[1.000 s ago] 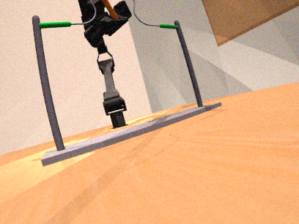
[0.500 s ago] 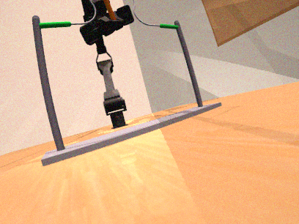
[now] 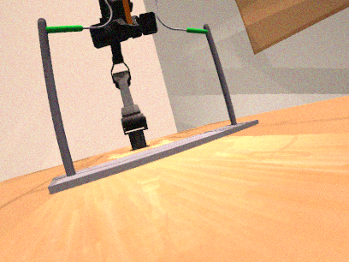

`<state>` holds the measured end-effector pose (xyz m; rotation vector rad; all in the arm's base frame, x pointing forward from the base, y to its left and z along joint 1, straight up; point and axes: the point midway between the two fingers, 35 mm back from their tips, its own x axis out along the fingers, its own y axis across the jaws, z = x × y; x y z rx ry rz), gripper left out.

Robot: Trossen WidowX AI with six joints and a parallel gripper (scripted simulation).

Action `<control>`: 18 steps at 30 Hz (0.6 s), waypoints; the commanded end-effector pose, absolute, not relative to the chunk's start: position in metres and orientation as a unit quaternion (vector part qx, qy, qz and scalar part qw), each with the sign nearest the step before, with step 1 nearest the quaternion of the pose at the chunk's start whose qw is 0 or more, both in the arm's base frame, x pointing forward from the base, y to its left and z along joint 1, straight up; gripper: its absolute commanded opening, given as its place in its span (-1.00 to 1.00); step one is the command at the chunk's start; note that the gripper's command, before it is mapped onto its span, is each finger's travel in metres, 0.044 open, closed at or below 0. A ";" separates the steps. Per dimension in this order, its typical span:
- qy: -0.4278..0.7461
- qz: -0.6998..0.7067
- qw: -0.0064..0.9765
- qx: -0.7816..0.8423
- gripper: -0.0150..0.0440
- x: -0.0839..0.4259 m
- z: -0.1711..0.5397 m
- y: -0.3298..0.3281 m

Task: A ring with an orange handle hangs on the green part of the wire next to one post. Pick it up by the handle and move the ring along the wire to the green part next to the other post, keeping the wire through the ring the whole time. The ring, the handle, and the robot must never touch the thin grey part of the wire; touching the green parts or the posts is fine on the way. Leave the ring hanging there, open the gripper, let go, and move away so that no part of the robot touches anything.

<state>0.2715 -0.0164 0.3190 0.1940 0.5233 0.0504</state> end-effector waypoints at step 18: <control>0.241 -0.023 0.968 -0.067 -1.00 0.273 0.317 -0.033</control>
